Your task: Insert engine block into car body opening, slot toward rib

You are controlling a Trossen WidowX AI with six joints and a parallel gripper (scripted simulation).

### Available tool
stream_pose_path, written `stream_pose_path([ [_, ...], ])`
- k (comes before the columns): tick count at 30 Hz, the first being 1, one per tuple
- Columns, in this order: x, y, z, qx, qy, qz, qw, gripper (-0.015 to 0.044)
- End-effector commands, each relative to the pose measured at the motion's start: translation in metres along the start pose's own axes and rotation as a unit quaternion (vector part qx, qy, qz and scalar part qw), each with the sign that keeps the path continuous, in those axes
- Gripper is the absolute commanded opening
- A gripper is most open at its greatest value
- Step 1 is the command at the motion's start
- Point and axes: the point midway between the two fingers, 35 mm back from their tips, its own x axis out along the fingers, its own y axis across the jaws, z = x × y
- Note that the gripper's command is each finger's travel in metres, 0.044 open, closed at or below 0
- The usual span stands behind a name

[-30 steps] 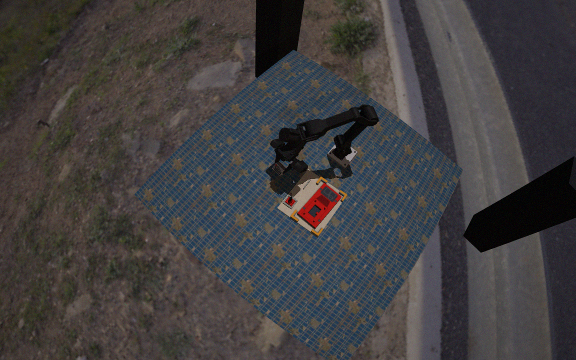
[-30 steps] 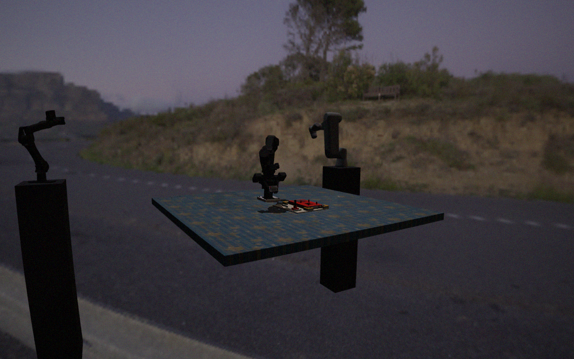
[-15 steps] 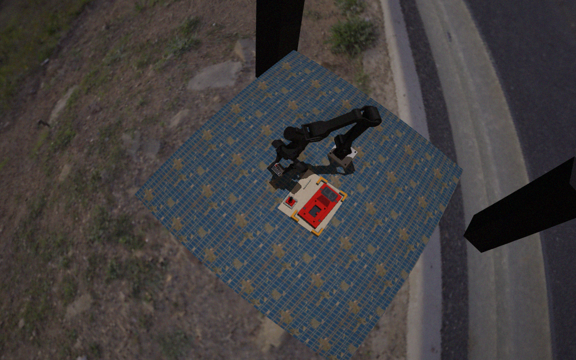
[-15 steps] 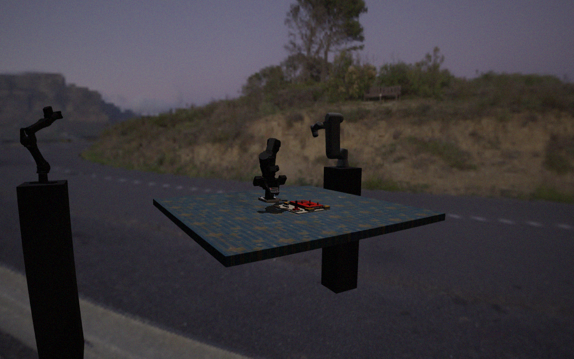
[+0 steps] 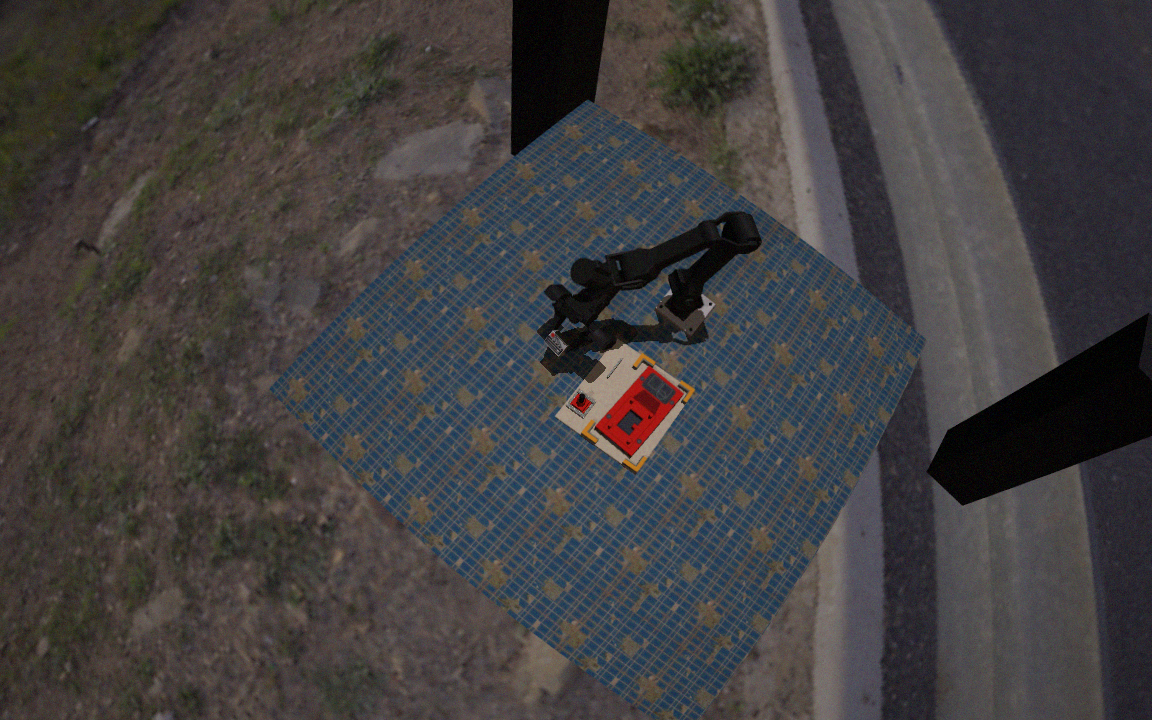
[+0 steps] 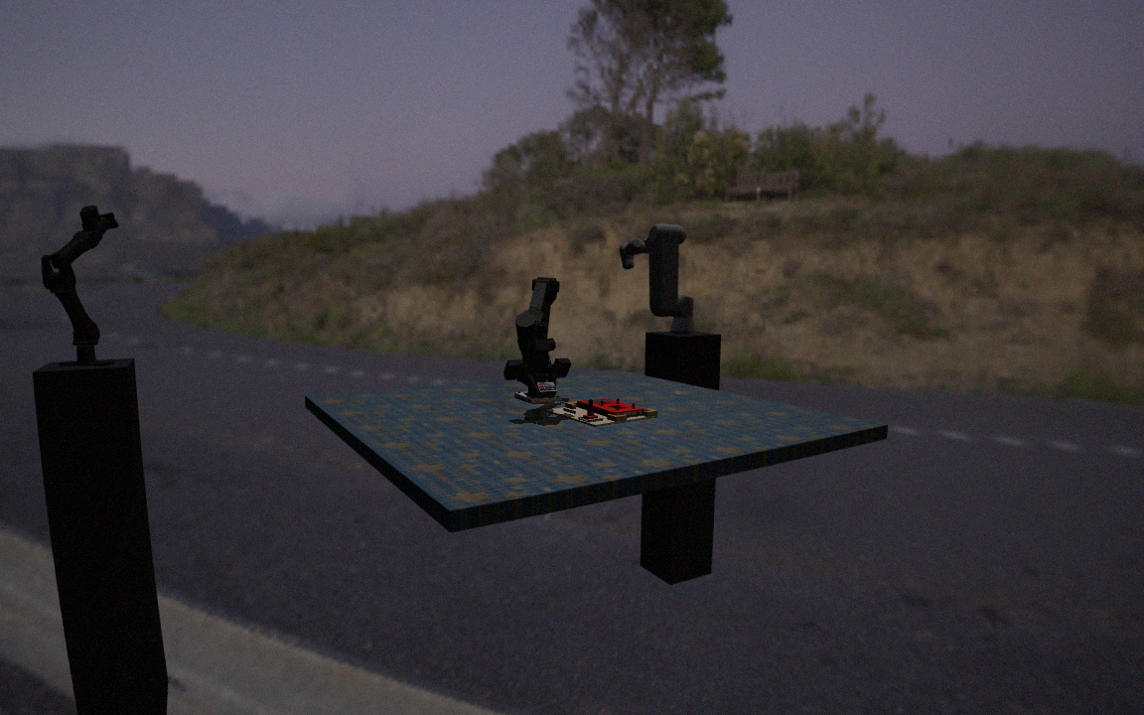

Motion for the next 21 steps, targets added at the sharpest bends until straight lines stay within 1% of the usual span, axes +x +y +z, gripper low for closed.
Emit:
stream_pose_path([
  [1,0.005,0.001,-0.007,0.005,0.003,0.004,1.0,0.0],
  [21,0.021,0.002,-0.026,0.005,0.003,0.004,1.0,0.0],
])
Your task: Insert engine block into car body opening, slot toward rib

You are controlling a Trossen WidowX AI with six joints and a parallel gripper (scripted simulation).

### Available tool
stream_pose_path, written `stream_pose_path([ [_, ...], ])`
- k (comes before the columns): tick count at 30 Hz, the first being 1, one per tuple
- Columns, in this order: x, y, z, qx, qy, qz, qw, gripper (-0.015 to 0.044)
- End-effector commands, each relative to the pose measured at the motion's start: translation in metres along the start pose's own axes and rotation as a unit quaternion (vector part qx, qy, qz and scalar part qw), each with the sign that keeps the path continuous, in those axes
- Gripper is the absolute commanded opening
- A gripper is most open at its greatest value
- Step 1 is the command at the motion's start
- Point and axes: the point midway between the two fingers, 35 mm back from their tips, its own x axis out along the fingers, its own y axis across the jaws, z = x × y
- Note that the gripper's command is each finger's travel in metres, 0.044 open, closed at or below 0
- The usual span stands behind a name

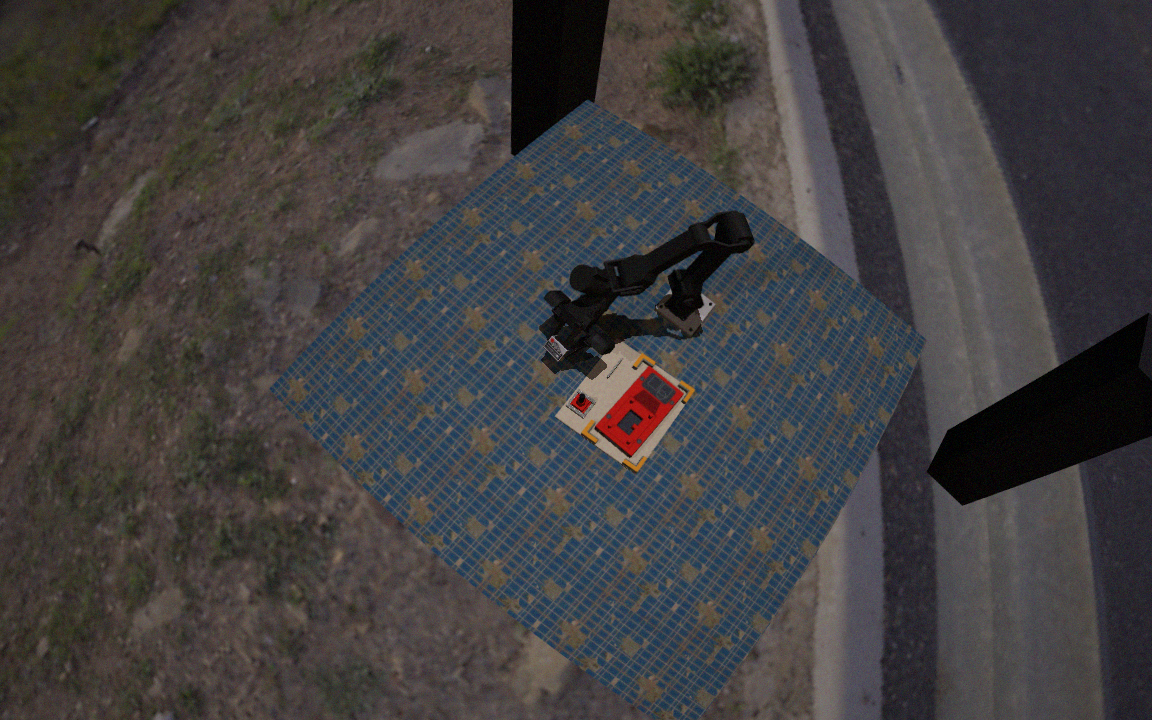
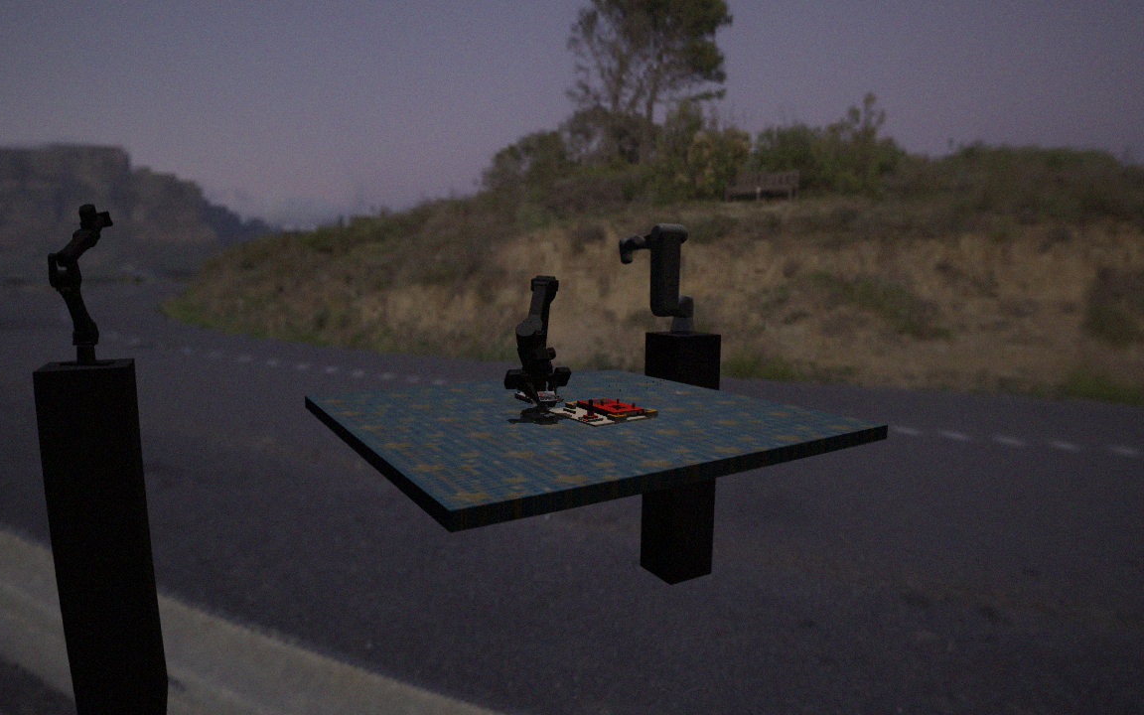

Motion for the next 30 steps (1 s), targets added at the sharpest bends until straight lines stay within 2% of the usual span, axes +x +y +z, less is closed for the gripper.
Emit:
stream_pose_path([
  [1,0.004,0.001,-0.007,0.005,0.004,0.002,1.0,0.0],
  [30,0.028,0.001,-0.036,0.005,0.005,0.002,1.0,0.0],
])
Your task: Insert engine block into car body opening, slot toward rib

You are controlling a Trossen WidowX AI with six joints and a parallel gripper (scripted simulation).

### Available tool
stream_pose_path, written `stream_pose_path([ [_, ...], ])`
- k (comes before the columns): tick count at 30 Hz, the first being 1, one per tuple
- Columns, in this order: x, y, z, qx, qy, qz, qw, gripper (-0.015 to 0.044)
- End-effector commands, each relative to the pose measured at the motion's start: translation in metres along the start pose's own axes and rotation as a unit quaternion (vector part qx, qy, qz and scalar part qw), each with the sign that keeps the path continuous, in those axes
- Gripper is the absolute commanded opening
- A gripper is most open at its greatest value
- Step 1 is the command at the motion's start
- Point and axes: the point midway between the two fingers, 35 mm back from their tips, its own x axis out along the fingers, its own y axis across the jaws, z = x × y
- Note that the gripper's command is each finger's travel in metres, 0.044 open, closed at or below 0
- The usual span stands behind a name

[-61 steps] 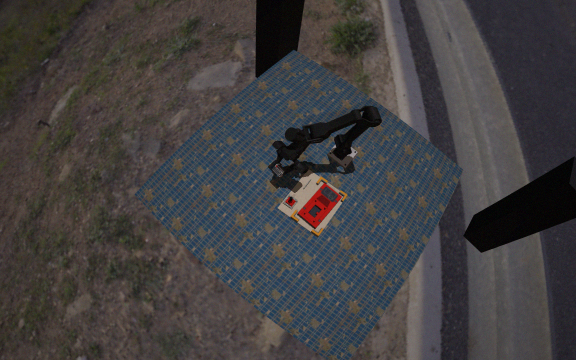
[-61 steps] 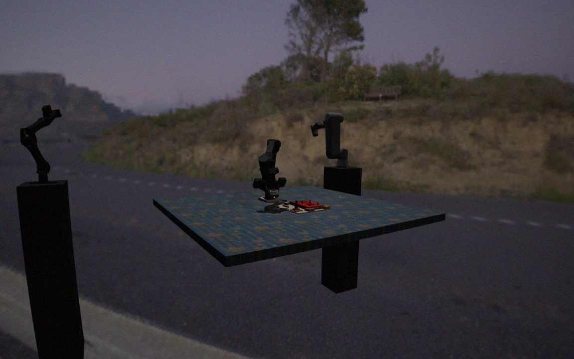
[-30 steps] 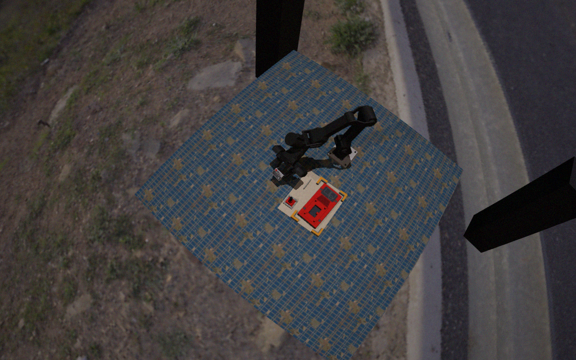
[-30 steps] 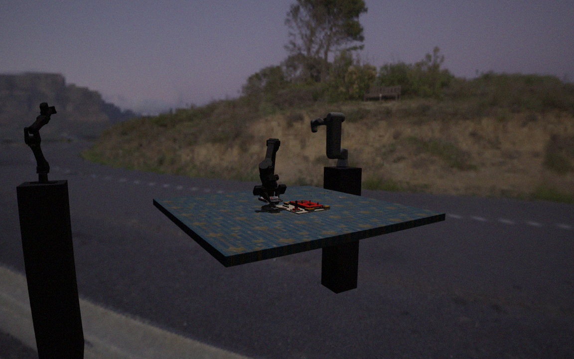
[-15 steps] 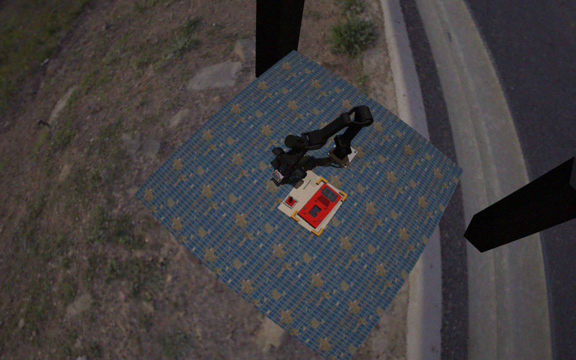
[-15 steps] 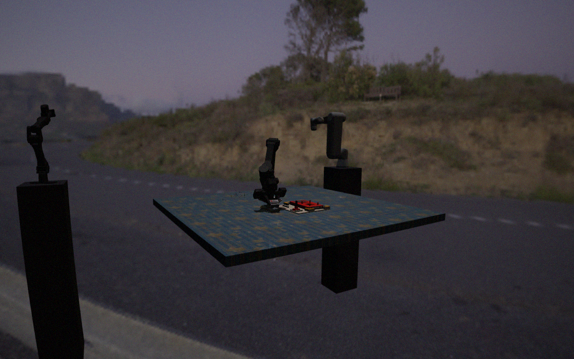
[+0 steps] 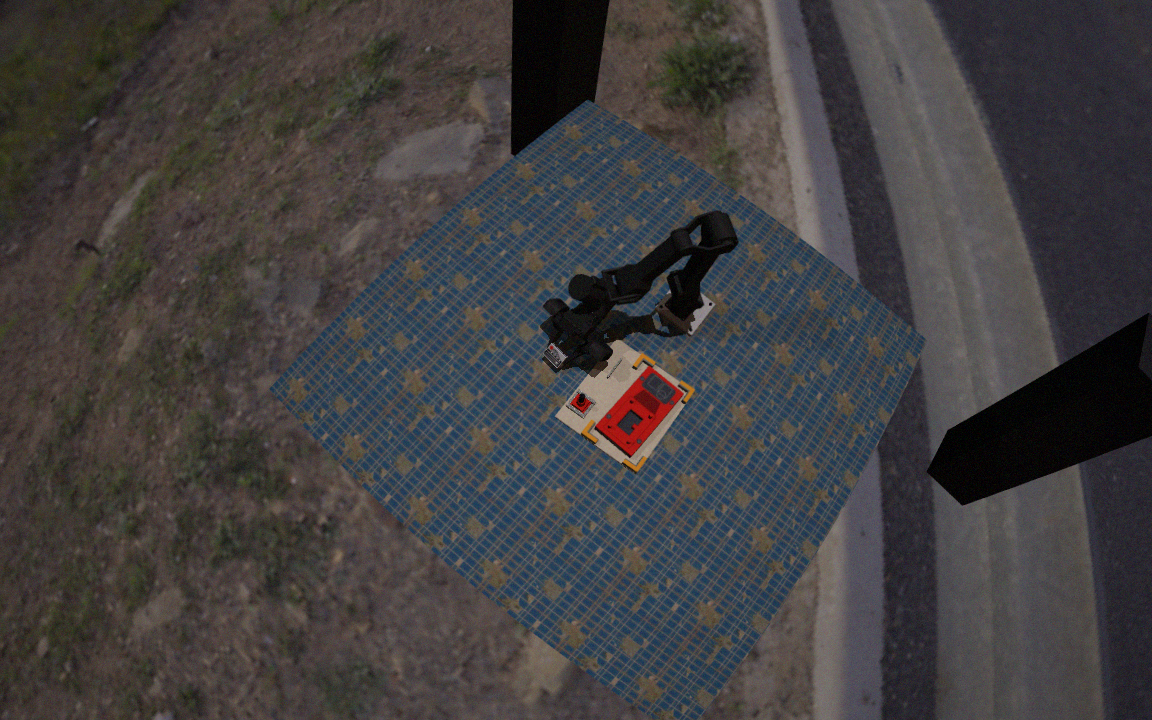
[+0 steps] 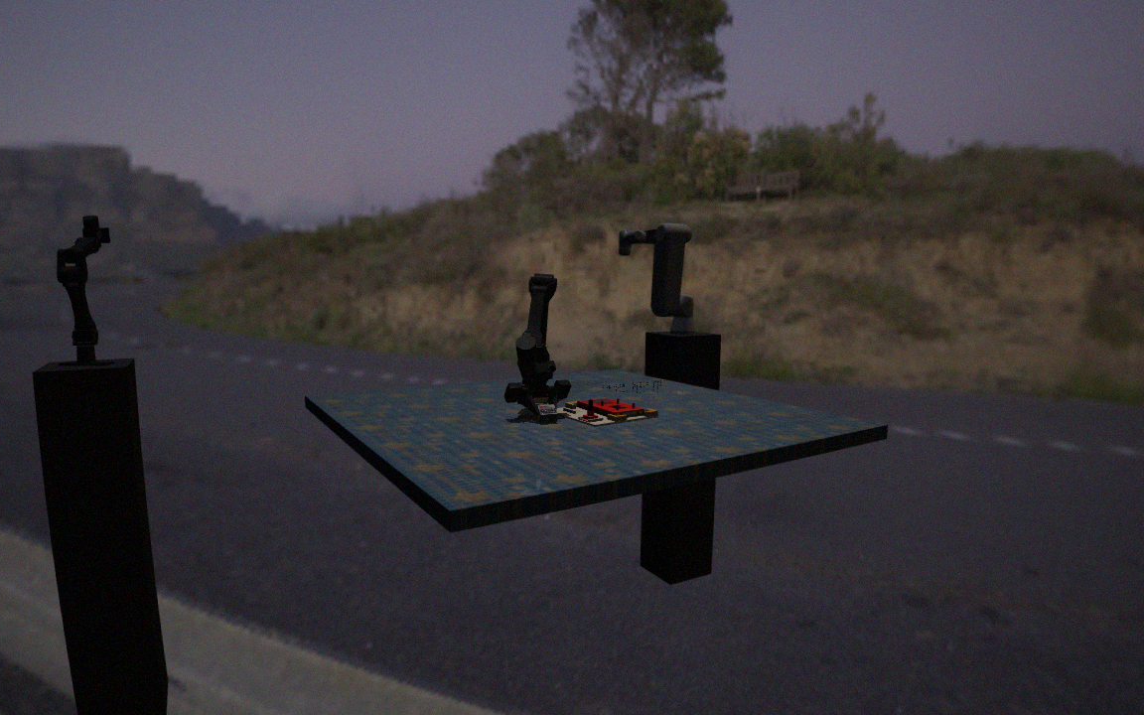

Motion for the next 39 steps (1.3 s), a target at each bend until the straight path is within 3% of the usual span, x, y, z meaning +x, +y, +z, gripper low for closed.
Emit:
stream_pose_path([
  [1,0.004,0.0,-0.007,0.005,0.005,-0.001,1.0,0.0],
  [8,0.006,0.0,-0.007,0.005,0.005,-0.001,1.0,0.0],
  [25,0.005,0.0,-0.005,0.0,-0.003,-0.001,1.0,0.044],
  [31,0.004,0.0,-0.004,0.001,-0.001,-0.001,1.0,0.044],
  [39,-0.027,0.0,0.0,0.005,0.006,-0.001,1.0,0.044],
])
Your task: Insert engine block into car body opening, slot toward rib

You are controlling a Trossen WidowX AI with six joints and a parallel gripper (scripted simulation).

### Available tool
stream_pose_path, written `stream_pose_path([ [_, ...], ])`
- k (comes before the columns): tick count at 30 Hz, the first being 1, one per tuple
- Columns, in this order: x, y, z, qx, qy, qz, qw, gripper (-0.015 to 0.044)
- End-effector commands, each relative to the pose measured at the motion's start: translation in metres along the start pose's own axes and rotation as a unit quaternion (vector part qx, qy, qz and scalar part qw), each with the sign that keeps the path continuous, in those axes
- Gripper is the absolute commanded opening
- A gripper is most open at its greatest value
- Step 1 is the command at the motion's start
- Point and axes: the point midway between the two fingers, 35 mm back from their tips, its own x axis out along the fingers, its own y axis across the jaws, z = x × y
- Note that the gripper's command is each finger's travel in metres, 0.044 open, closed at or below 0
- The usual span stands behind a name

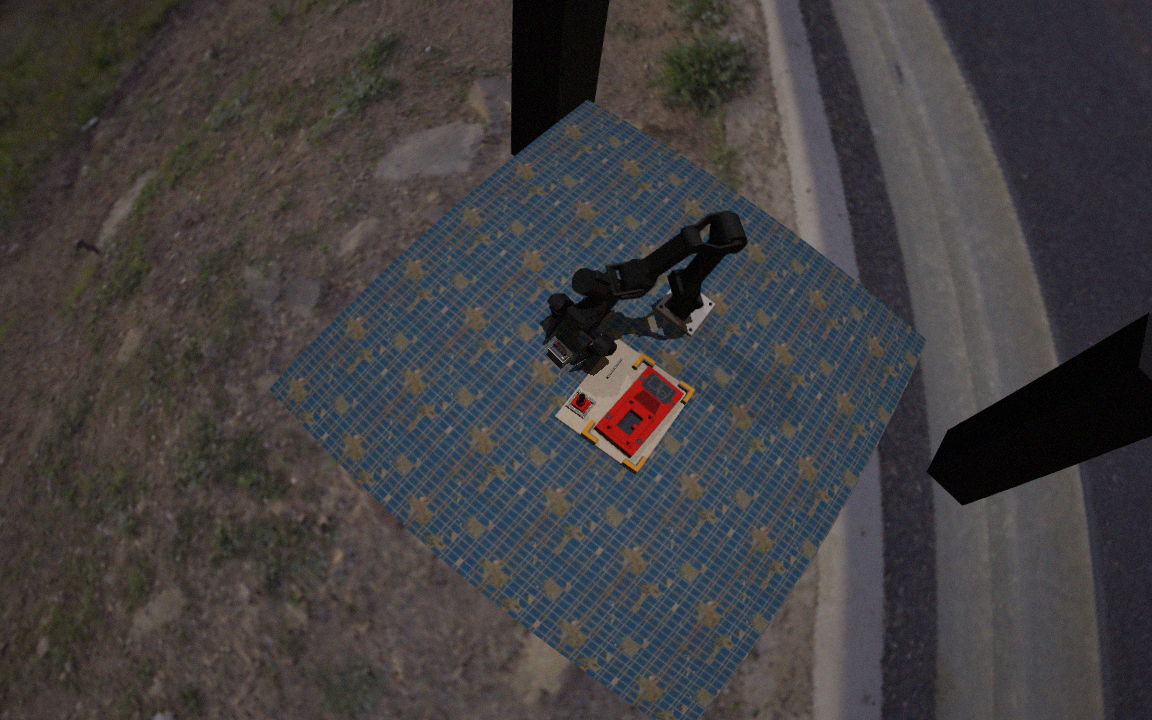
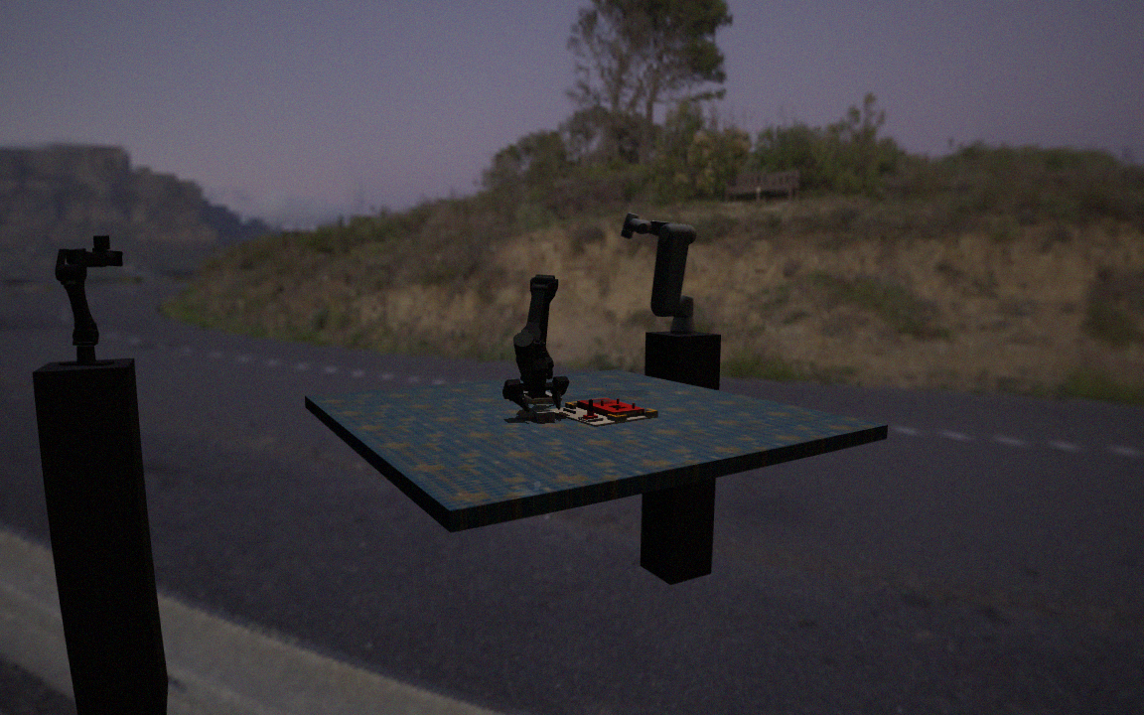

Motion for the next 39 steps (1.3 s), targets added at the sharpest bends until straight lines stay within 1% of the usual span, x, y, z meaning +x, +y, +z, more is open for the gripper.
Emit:
stream_pose_path([
  [1,-0.016,0.001,0.002,-0.003,-0.002,0.001,1.0,0.044],
  [4,-0.025,0.001,0.003,-0.003,-0.001,0.001,1.0,0.044],
  [28,-0.021,-0.001,0.003,0.002,0.0,-0.002,1.0,0.044],
  [39,-0.011,-0.006,0.011,0.162,0.075,-0.01,0.984,0.044],
])
